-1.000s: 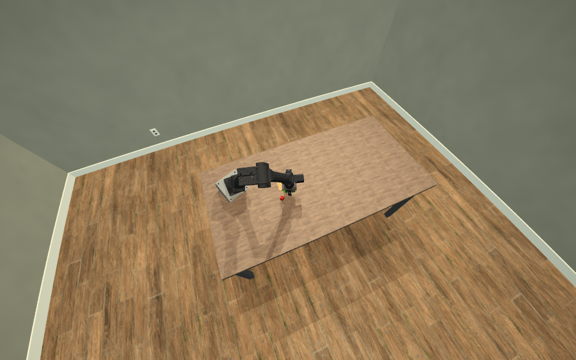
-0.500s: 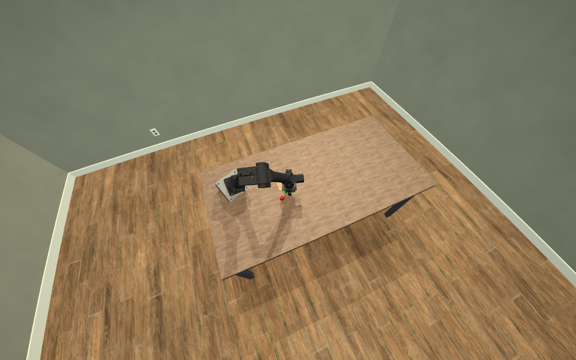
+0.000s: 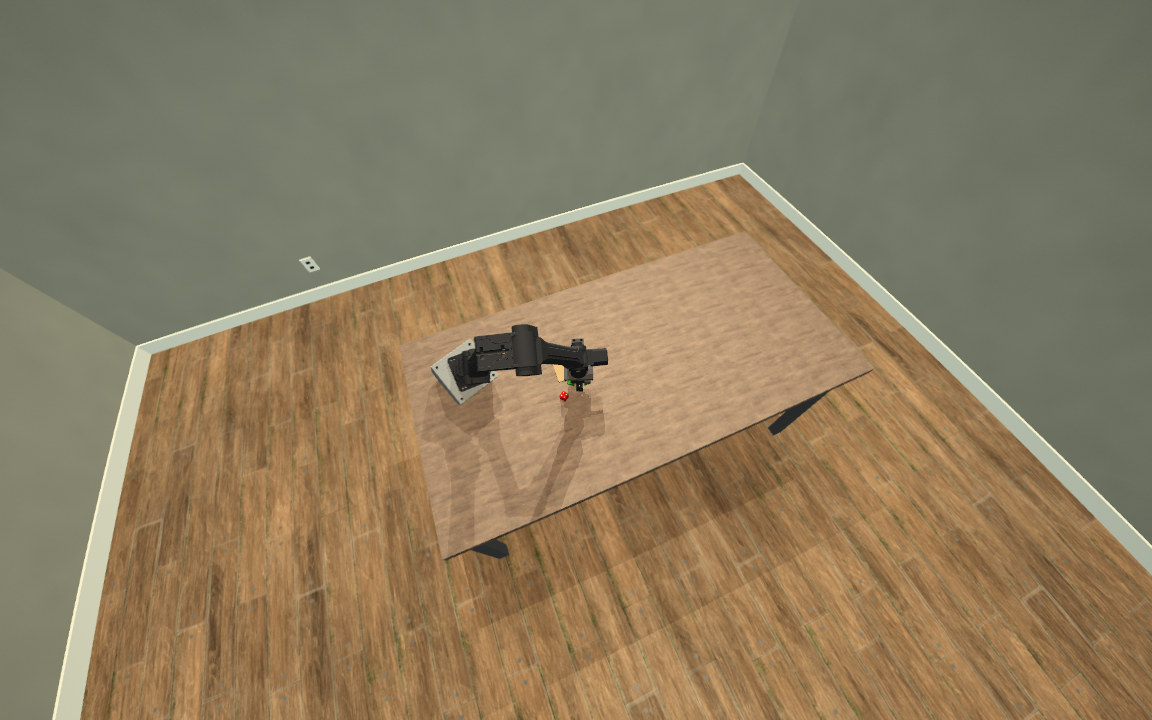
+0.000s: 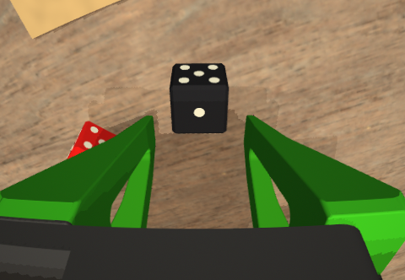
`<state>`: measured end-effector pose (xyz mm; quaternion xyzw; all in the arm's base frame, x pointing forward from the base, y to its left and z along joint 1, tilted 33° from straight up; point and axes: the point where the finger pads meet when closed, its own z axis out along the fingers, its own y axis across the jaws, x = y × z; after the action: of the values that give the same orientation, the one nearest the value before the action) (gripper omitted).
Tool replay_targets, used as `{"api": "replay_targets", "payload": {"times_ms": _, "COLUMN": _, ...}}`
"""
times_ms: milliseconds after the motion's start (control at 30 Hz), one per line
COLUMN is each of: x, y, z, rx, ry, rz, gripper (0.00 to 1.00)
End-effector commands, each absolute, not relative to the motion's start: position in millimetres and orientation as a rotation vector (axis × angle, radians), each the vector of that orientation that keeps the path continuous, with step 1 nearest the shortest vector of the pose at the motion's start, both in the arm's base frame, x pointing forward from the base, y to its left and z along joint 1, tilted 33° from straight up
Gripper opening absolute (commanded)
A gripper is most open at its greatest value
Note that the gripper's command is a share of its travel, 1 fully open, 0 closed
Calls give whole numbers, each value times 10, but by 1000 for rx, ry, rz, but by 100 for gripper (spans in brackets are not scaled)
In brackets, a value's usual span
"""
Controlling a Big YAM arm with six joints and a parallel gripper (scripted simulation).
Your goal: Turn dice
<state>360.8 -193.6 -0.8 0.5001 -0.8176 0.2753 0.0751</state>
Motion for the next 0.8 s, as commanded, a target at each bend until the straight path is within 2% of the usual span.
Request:
{"api": "replay_targets", "payload": {"times_ms": 0, "x": 3641, "y": -1891, "z": -67, "rx": 1517, "ry": -2448, "rz": 818, "gripper": 39}}
{"api": "replay_targets", "payload": {"times_ms": 767, "x": 3660, "y": -1871, "z": -65, "rx": 1515, "ry": -2452, "rz": 823, "gripper": 39}}
